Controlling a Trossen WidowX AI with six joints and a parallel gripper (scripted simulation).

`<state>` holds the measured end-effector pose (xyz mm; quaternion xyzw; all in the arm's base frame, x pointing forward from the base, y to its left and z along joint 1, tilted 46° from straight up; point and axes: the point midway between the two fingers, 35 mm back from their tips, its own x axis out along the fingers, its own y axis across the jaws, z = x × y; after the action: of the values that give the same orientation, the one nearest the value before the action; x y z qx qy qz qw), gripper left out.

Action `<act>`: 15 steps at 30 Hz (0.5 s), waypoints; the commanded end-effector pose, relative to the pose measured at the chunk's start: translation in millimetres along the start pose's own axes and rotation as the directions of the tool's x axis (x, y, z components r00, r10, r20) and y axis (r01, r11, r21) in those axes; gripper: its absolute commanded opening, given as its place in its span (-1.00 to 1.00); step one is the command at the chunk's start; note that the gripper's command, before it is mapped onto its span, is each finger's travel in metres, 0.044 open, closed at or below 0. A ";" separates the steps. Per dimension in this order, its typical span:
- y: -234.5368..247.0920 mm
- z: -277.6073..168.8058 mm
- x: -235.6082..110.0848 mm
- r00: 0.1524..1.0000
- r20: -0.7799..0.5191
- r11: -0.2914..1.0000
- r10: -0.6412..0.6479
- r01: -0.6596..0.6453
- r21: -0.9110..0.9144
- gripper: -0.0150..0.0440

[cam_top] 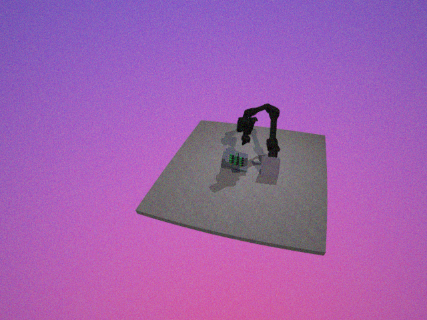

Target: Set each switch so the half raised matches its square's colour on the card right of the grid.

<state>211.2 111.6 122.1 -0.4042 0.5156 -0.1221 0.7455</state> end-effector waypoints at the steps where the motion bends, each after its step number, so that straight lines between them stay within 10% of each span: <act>1: 1.4 0.1 2.2 1.000 0.000 1.000 0.001 -0.001 0.000 0.78; 8: 41.8 -11.6 85.4 1.000 -0.008 1.000 0.023 -0.023 -0.002 0.15; 15: 44.8 -14.3 95.5 1.000 -0.007 1.000 0.025 -0.025 -0.002 -0.47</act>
<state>227.7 79.4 29.6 -0.3976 0.5266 -0.1144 0.7427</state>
